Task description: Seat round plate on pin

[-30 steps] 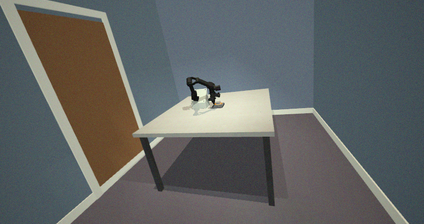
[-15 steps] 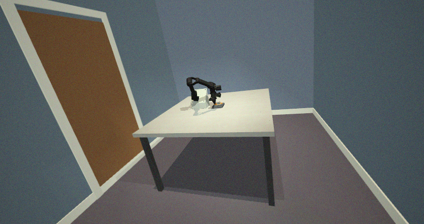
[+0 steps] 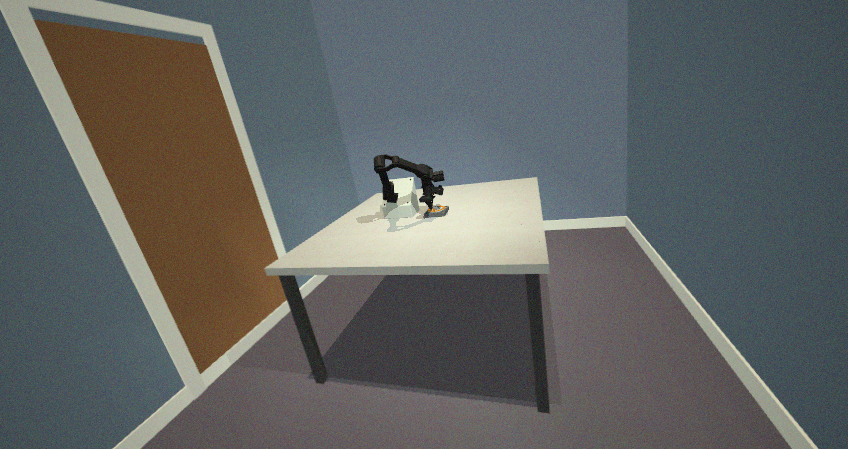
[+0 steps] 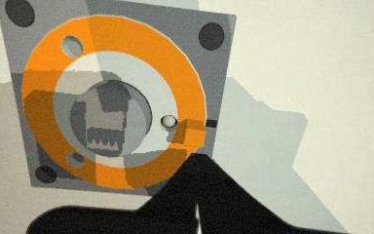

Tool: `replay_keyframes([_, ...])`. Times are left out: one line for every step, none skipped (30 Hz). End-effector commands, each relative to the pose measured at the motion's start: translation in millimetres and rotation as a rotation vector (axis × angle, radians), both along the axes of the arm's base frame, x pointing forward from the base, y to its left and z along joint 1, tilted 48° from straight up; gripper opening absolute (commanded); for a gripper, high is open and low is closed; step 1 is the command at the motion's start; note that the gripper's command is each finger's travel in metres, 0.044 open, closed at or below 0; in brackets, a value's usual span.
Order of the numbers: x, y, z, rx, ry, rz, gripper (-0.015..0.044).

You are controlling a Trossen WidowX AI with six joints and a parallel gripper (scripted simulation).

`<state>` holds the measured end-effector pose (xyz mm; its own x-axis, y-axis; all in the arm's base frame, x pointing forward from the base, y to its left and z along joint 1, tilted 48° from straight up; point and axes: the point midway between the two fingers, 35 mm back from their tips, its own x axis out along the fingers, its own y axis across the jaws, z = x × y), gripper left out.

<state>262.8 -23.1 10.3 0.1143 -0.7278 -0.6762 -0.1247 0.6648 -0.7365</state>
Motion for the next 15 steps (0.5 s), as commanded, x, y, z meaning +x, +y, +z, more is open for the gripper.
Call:
replay_keyframes([5,-1,0,-0.001,-0.005,0.002,0.0000])
replay_keyframes([5,0,1,-0.001,-0.005,0.002,0.0000])
replay_keyframes([4,2,2,0.000,-0.005,0.002,0.0000])
replay_keyframes([4,4,4,0.000,-0.005,0.002,0.0000])
replay_keyframes([3,8,7,0.001,-0.005,0.002,0.0000])
replay_keyframes([3,11,10,0.002,-0.005,0.002,0.0000])
replay_keyframes([1,15,13,0.002,-0.005,0.002,0.0000])
replay_keyframes([0,19,17,0.002,-0.005,0.002,0.0000])
replay_keyframes([-1,22,20,0.002,-0.004,0.002,0.0000])
replay_keyframes([-3,26,24,0.002,-0.004,0.002,0.0000])
replay_keyframes([-4,29,26,0.001,-0.004,0.002,0.0000])
replay_keyframes([-5,31,28,0.001,-0.004,0.002,0.0000])
replay_keyframes([-6,31,28,0.001,-0.004,0.002,0.0000])
replay_keyframes([-5,25,22,-0.004,0.004,0.008,0.0000])
replay_keyframes([-5,25,22,-0.004,0.004,0.008,0.0000])
